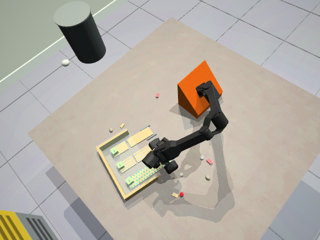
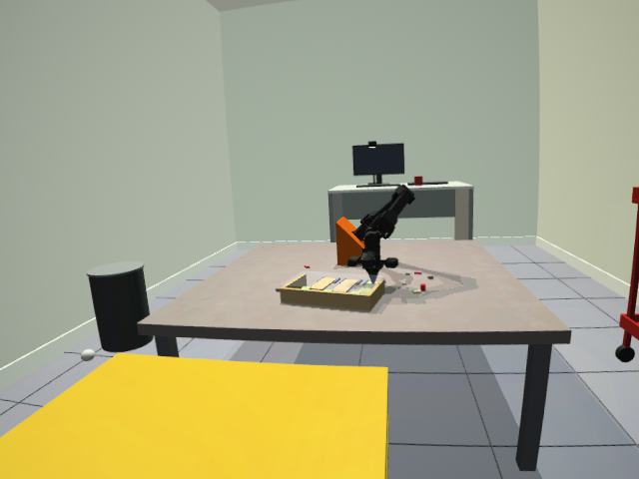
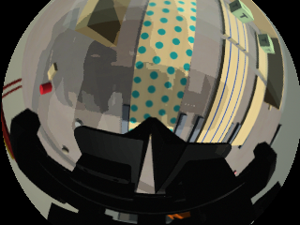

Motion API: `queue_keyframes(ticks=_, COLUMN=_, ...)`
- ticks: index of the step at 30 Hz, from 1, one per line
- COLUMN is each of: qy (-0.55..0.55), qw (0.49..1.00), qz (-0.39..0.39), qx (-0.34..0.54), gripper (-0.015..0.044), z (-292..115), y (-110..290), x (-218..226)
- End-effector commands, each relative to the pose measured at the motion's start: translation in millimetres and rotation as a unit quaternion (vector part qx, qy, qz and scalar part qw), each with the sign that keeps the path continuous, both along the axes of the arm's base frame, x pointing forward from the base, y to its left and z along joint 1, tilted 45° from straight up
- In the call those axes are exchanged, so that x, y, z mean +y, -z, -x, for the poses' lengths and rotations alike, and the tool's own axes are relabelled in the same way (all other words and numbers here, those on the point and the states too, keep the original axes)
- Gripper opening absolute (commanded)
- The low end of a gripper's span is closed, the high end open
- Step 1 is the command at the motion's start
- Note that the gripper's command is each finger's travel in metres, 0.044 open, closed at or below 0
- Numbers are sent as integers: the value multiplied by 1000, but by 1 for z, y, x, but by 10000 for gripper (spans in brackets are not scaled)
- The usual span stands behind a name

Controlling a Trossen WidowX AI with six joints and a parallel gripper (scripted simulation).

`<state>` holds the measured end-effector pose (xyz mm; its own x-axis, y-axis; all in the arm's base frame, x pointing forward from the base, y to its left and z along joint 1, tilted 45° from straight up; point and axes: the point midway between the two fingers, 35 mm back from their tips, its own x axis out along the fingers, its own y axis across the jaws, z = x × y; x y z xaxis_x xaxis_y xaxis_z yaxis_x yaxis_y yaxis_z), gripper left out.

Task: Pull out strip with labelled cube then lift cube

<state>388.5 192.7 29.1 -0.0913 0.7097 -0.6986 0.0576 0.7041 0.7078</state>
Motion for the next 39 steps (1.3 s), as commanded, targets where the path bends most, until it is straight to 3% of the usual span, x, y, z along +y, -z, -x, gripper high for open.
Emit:
queue_keyframes(ticks=1, qy=-1, qw=1000, qz=2, qx=1, gripper=0, z=1, y=2, x=2)
queue_keyframes(ticks=39, qy=-1, qw=1000, qz=2, qx=1, gripper=0, z=10, y=3, x=5)
